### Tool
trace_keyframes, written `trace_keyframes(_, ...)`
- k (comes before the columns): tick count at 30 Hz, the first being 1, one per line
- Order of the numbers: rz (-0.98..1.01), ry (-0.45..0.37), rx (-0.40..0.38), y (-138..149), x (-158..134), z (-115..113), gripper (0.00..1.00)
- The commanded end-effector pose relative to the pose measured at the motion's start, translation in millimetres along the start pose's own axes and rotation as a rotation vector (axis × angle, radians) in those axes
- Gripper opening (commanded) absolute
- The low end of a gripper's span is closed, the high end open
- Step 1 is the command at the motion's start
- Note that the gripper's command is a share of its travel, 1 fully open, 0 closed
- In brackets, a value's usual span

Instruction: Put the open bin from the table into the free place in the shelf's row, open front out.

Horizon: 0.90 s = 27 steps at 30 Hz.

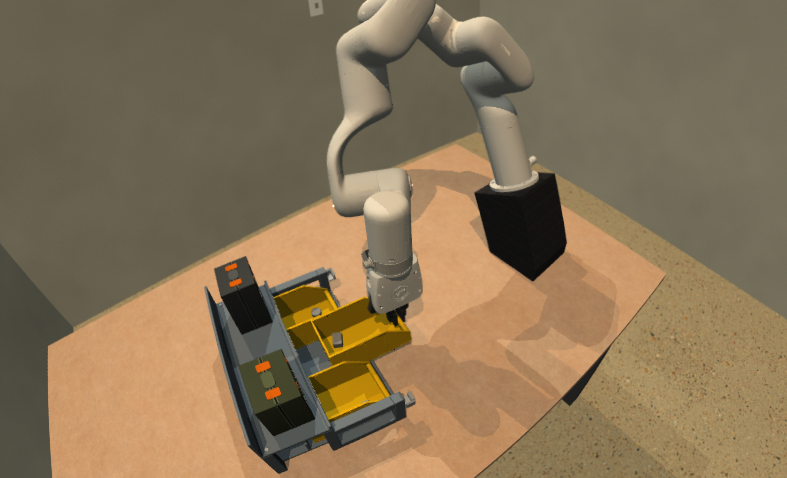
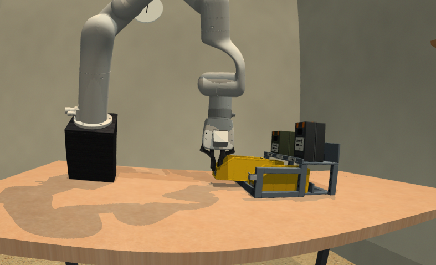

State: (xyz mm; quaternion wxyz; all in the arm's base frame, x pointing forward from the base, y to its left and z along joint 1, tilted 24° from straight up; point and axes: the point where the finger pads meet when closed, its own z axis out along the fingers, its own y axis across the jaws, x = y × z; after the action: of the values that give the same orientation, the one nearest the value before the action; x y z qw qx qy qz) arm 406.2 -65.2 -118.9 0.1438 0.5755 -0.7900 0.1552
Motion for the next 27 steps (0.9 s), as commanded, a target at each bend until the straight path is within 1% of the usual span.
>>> trace_keyframes(1, 0.001, -0.001, 0.003, -6.0, -0.4, -1.1, 0.0)
trace_keyframes(11, 0.001, -0.001, 0.003, -6.0, -0.4, -1.1, 0.0)
trace_keyframes(16, 0.001, -0.001, 0.003, -15.9, -0.4, -1.1, 0.0)
trace_keyframes(27, 0.001, -0.001, 0.003, -15.9, -0.4, -1.1, 0.0)
